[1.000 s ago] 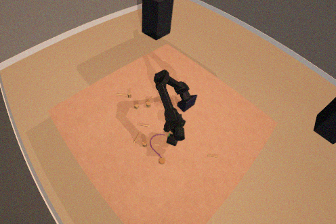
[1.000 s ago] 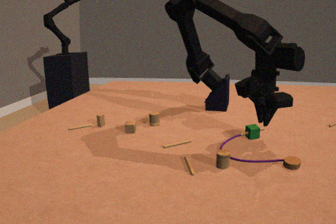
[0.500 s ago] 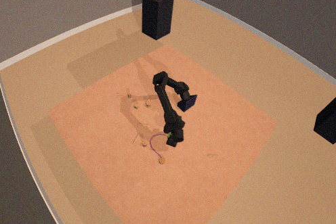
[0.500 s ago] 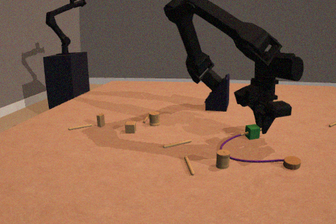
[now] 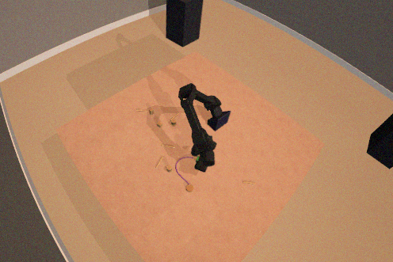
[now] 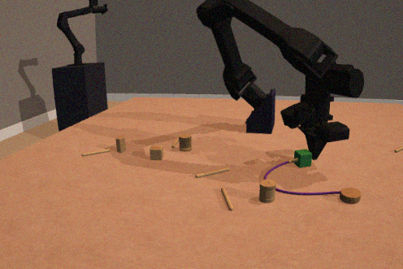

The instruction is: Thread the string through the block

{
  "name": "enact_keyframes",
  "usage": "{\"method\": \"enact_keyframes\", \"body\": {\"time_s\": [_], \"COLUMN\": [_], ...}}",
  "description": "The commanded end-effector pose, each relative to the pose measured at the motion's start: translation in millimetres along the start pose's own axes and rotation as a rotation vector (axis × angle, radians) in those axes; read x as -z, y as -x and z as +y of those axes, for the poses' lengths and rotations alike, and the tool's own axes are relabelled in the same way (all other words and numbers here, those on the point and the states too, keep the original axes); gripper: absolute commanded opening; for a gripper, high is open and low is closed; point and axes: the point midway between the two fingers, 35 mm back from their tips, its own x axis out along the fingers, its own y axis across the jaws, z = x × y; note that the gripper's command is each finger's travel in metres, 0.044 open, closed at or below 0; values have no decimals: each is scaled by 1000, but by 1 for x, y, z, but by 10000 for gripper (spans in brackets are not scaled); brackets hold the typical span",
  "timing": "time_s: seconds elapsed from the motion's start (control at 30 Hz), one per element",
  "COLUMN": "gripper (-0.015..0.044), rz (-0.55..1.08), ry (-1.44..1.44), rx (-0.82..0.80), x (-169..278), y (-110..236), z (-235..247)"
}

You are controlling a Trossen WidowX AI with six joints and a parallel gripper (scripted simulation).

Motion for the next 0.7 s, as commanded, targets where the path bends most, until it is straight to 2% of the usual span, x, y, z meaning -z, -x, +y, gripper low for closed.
{"method": "enact_keyframes", "body": {"time_s": [0.0, 0.23, 0.67], "gripper": [0, 0, 0], "rz": [-3, -84, -90], "ry": [-1, -11, -19], "rx": [0, 5, 18], "x": [0, 2, 2], "y": [0, -3, -2], "z": [0, 0, -1]}}
